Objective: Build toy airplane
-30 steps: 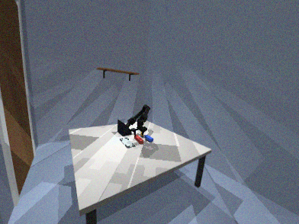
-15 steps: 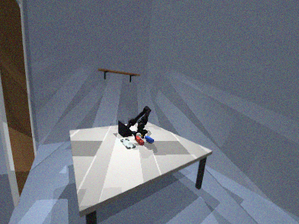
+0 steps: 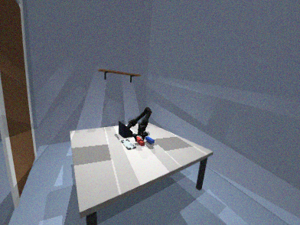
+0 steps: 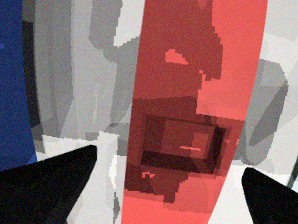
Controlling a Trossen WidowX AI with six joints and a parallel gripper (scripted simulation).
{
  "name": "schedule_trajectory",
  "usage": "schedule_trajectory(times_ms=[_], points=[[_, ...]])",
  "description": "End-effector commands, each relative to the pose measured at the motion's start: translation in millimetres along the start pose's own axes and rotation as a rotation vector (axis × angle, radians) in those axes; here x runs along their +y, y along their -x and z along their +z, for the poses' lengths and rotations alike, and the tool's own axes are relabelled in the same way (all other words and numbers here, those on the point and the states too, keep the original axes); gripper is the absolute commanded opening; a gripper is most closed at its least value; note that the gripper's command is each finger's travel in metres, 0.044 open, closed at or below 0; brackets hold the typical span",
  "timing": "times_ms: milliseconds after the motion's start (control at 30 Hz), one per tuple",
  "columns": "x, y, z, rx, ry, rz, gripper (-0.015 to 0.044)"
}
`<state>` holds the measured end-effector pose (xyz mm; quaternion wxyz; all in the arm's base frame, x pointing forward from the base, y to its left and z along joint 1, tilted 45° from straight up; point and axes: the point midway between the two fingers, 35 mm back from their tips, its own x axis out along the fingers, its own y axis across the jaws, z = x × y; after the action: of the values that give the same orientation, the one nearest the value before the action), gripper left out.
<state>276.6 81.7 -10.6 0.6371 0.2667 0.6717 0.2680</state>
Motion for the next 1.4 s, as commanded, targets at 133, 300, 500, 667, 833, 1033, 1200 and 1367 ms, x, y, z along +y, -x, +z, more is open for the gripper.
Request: schedule_trajectory(times_ms=[133,300,500,667,833,1033,1200,1367], points=[[1,-9,-2,0.005,-0.005,0.005,0.0387],[1,-9,-2,0.005,-0.005,0.005,0.0256],[1,-9,-2,0.005,-0.005,0.005,0.0157],[1,-9,-2,0.005,-0.005,0.005,0.0105],[-5,-2,-1,0.005,-0.048,-0.037,0.0],[-6,14,3,0.006,-0.045,-0.039,0.0],[-7,29,5,0.006,-0.04,-0.037,0.0],[-7,44,6,0.006,-0.035,-0.034,0.0]])
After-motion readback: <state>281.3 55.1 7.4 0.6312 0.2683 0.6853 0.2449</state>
